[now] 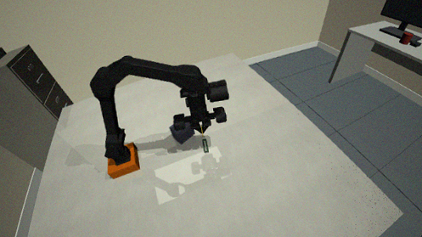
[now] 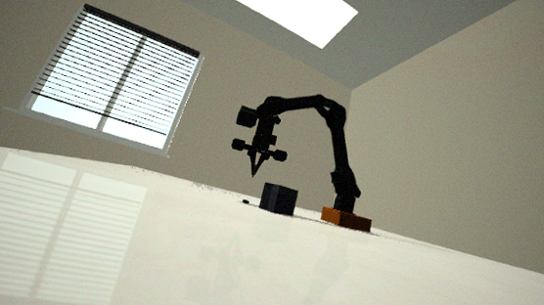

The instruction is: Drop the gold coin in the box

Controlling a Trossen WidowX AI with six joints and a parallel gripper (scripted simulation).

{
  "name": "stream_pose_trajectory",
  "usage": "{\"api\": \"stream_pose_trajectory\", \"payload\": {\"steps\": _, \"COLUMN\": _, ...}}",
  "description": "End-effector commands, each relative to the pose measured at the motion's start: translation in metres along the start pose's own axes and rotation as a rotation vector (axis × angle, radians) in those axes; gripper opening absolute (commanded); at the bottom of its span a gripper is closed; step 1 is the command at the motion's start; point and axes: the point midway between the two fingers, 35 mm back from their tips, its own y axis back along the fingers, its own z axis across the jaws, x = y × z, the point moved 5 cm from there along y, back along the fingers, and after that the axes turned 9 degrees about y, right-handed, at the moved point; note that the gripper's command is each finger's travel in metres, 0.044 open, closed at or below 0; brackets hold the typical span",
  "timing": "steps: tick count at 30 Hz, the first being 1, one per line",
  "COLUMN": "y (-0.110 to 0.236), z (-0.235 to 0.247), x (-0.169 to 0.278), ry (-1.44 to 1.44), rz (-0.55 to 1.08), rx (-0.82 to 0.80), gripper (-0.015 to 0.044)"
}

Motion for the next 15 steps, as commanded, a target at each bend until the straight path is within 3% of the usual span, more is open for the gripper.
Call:
{"api": "stream_pose_trajectory", "payload": {"steps": 1, "y": 0.0115, "z": 0.0005, "x": 0.0001, "ry": 0.006, "rz": 0.006, "rx": 0.015, "gripper": 0.0}}
{"api": "stream_pose_trajectory", "payload": {"steps": 15, "y": 0.0121, "z": -0.0007, "x": -0.003, "ry": -0.387, "rz": 0.003, "rx": 0.016, "gripper": 0.0}}
